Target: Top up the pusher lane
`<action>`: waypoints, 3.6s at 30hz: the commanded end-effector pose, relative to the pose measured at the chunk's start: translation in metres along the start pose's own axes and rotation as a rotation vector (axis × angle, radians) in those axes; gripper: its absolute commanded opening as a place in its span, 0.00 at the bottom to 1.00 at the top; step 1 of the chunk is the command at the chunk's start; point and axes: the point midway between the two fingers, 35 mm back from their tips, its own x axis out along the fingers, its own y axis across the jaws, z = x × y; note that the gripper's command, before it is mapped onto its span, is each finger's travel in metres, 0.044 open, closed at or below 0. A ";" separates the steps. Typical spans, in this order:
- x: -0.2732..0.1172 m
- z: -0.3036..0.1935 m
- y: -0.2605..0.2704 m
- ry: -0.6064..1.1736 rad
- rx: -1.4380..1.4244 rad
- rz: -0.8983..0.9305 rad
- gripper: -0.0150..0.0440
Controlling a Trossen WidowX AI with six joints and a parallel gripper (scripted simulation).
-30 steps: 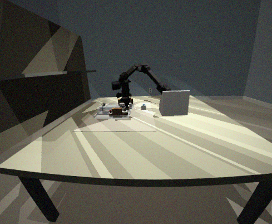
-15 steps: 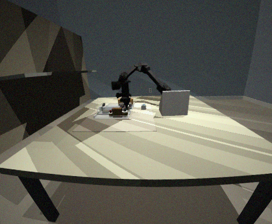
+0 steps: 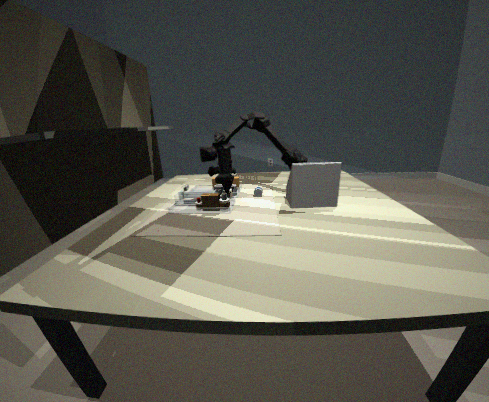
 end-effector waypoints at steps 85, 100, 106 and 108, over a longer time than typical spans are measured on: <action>0.024 0.004 -0.001 -0.020 0.012 -0.005 0.25; 0.024 0.002 -0.001 -0.020 0.011 -0.005 0.25; 0.024 0.001 -0.001 -0.020 0.011 -0.005 0.25; 0.024 0.001 -0.001 -0.020 0.011 -0.005 0.25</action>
